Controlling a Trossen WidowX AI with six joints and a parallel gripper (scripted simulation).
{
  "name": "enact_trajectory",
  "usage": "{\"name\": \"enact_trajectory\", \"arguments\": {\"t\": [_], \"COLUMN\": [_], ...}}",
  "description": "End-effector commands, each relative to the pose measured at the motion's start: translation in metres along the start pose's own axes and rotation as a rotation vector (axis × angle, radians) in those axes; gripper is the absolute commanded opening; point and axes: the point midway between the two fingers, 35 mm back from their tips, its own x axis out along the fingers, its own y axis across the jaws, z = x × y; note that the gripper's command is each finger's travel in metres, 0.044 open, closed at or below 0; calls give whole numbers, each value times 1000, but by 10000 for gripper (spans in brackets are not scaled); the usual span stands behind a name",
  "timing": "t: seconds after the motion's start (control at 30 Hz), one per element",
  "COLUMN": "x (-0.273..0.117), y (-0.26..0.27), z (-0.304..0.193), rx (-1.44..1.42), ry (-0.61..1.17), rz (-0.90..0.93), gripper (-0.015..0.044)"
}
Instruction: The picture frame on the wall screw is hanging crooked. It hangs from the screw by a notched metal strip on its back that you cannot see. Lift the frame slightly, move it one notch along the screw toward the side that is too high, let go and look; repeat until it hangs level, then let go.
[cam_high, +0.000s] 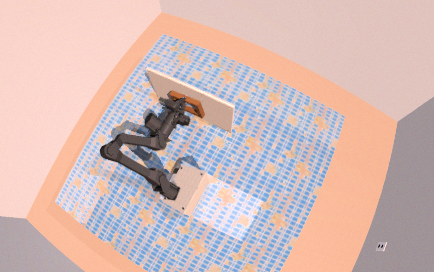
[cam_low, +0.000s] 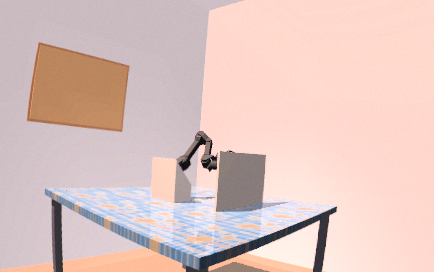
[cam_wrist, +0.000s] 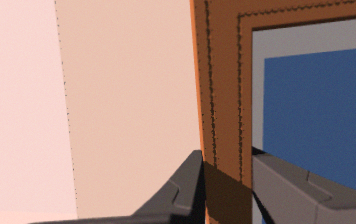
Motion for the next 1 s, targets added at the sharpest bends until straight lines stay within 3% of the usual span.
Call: {"name": "enact_trajectory", "arguments": {"t": [0.0,0.97], "x": [0,0], "y": [6,3], "z": [-2,0], "rx": [2,2], "ry": [5,5], "rz": [15,15], "gripper": [0,0]}}
